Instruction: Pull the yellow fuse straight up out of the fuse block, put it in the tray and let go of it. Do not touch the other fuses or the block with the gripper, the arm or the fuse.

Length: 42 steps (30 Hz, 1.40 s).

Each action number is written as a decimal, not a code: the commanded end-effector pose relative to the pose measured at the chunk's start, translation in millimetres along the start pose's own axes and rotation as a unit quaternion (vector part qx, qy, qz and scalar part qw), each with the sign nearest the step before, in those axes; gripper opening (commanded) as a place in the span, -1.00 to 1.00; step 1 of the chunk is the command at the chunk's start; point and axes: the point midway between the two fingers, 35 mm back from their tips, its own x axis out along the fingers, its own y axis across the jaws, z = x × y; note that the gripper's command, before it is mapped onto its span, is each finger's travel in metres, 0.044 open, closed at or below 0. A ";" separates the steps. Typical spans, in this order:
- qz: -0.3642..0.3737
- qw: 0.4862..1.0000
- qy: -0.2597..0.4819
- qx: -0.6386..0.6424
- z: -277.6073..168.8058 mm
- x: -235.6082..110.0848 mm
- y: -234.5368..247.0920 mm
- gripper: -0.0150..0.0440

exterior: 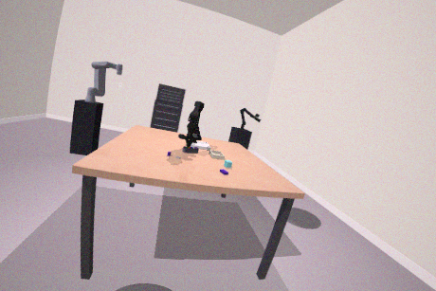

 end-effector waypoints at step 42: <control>-0.001 1.000 0.001 0.001 0.2 -22.5 -0.1 -0.49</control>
